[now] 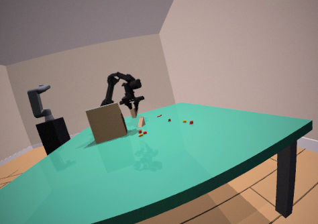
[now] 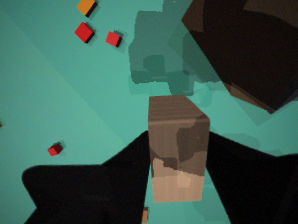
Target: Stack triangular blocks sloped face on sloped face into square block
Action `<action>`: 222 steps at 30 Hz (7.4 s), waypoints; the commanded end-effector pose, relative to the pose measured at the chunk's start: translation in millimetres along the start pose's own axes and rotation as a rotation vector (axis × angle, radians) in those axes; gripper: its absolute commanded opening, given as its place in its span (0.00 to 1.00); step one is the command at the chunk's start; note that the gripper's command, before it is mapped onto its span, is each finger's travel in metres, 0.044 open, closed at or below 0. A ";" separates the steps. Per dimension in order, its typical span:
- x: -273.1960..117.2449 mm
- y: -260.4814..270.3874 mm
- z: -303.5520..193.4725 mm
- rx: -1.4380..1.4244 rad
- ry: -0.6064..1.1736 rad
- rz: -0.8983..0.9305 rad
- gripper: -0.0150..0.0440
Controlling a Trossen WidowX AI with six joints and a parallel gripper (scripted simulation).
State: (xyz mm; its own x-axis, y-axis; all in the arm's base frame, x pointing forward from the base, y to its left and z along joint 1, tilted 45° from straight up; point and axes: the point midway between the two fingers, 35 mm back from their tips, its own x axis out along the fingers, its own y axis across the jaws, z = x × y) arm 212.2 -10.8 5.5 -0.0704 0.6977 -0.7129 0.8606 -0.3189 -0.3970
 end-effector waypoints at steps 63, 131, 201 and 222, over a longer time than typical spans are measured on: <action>67.8 -4.6 -33.2 -0.011 0.017 -0.026 0.25; 87.8 -5.1 -41.0 -0.001 0.018 -0.029 0.25; -15.5 1.2 -39.5 0.003 0.015 -0.018 1.00; -15.5 1.2 -39.5 0.003 0.015 -0.018 1.00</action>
State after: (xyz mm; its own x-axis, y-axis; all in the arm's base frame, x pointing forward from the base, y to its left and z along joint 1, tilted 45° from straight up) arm 234.1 3.4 39.3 -0.0794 0.7128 -0.6969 0.8596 -0.3051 -0.4100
